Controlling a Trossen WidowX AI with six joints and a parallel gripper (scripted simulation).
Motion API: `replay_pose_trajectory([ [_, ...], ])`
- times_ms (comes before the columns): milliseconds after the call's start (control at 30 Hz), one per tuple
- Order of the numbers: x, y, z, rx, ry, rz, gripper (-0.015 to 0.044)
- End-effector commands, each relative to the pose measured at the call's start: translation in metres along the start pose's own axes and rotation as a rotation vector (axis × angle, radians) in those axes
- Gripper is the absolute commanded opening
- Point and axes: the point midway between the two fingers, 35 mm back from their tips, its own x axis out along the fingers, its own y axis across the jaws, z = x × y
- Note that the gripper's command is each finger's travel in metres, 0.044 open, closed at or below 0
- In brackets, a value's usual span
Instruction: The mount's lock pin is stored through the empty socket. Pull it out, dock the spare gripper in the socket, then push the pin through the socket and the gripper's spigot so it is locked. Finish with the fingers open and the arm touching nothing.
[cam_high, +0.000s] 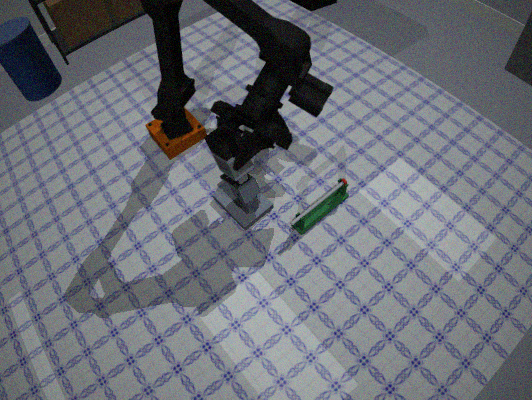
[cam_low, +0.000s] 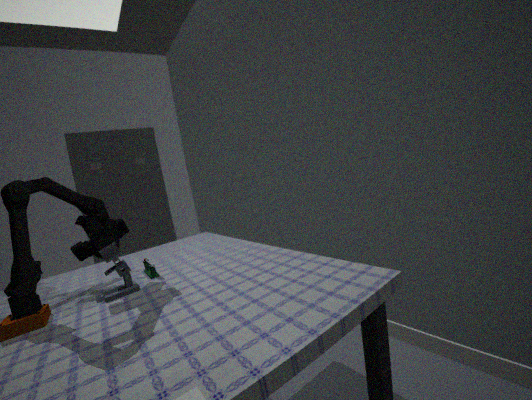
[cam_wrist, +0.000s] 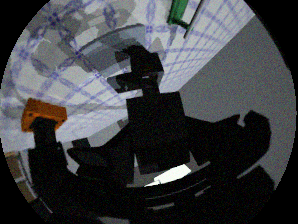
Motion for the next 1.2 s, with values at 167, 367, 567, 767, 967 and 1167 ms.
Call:
replay_pose_trajectory([
  [167,0.007,-0.001,0.01,-0.006,0.009,-0.007,0.0],
  [367,0.011,-0.001,0.017,-0.006,0.009,-0.007,0.0],
  [567,0.016,-0.001,0.024,-0.006,0.008,-0.006,0.0],
  [767,0.017,-0.001,0.026,-0.006,0.008,-0.006,0.0],
  [967,0.016,0.0,0.025,-0.006,0.004,-0.001,0.0],
  [1167,0.016,0.0,0.025,-0.006,0.004,-0.001,0.0053],
])
